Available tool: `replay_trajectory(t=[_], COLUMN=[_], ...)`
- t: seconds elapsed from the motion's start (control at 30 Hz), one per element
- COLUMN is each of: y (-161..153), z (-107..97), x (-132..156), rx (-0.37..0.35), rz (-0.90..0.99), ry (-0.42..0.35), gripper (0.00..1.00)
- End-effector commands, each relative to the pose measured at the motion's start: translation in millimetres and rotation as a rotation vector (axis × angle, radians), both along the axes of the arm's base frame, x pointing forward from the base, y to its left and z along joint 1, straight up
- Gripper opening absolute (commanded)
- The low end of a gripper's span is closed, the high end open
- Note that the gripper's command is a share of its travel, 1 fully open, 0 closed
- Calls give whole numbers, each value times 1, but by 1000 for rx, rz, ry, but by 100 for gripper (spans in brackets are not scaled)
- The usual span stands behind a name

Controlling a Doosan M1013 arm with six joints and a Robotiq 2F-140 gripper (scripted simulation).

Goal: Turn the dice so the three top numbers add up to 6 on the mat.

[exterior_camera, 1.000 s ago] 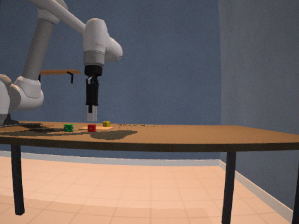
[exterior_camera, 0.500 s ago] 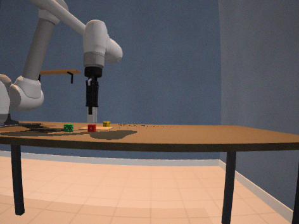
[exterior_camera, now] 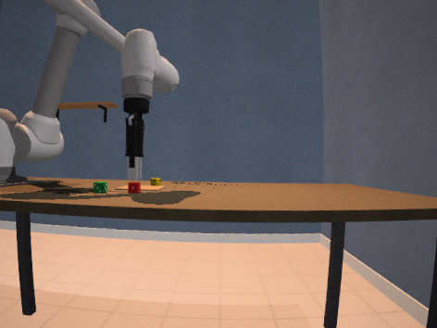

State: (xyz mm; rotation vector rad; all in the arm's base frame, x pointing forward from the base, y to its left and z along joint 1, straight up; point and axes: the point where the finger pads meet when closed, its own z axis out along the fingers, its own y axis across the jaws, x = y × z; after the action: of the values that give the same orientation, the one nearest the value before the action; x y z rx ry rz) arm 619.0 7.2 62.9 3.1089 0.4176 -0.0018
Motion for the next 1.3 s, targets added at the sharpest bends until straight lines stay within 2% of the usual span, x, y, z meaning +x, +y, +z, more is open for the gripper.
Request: replay_trajectory(t=[0.0, 0.9, 1.27], y=[0, 0, 0], z=[0, -2, -22], x=[0, 0, 0], rx=[0, 0, 0], rz=[0, 0, 0], ry=[0, 0, 0], gripper=[28, 28, 28])
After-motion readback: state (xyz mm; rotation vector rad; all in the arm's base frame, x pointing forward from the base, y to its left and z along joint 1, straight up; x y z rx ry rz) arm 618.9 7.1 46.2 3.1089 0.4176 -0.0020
